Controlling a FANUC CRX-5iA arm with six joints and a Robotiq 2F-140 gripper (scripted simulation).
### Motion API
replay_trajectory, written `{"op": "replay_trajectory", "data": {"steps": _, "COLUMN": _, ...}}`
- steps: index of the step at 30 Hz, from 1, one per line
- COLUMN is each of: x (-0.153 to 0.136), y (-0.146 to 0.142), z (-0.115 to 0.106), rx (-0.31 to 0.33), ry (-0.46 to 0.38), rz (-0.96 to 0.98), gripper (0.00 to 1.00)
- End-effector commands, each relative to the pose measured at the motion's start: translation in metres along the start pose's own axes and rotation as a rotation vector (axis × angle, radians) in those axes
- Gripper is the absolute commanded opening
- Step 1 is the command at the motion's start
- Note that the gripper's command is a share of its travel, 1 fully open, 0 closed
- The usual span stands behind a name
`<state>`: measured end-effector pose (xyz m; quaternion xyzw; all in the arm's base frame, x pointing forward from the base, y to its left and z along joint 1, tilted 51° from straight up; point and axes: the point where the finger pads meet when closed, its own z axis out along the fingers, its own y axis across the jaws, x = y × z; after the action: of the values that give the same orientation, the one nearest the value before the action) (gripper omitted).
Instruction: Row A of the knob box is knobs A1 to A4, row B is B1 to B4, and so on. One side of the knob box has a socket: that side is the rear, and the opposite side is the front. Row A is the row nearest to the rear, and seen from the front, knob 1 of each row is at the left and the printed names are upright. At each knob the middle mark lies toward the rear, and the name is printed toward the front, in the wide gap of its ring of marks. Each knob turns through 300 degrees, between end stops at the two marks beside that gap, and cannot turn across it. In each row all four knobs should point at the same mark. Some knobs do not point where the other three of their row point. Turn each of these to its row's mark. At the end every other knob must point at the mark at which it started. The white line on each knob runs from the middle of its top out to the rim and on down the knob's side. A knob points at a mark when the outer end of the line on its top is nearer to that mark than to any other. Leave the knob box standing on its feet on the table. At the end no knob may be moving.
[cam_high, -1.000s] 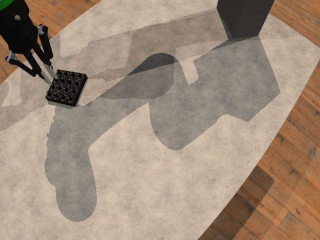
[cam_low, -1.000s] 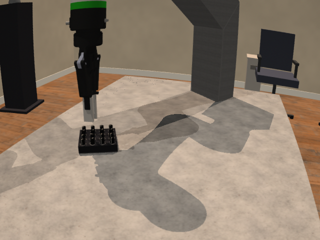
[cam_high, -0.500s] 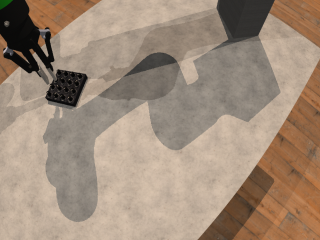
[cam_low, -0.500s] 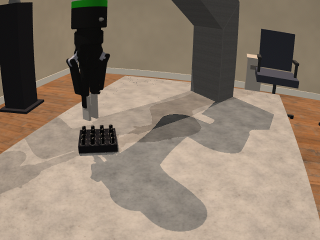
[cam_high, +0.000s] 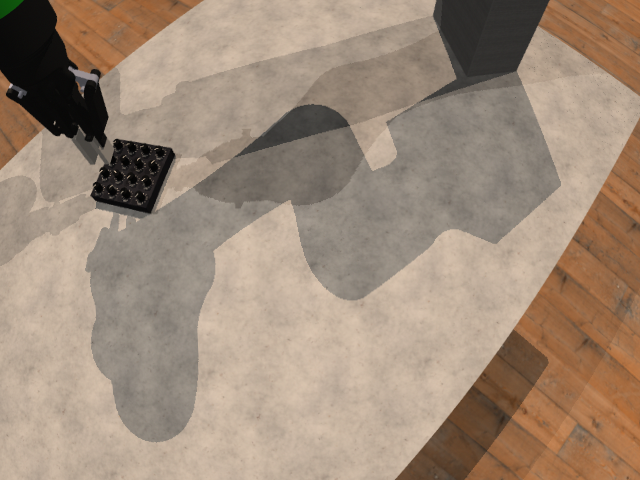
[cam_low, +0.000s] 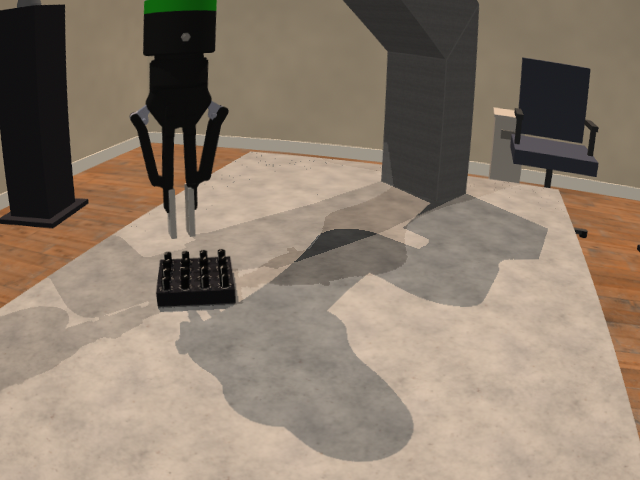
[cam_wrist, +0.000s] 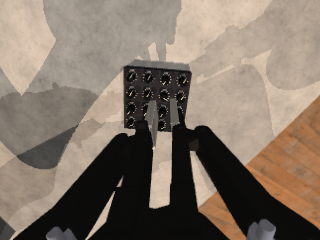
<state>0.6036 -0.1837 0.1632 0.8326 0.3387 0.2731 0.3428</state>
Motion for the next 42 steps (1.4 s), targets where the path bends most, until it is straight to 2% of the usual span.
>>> {"op": "replay_trajectory", "data": {"steps": 1, "x": 0.0008, "y": 0.0005, "z": -0.0010, "rx": 0.013, "ry": -0.032, "rz": 0.120, "gripper": 0.12}}
{"op": "replay_trajectory", "data": {"steps": 42, "x": 0.0008, "y": 0.0005, "z": -0.0013, "rx": 0.013, "ry": -0.032, "rz": 0.164, "gripper": 0.12}}
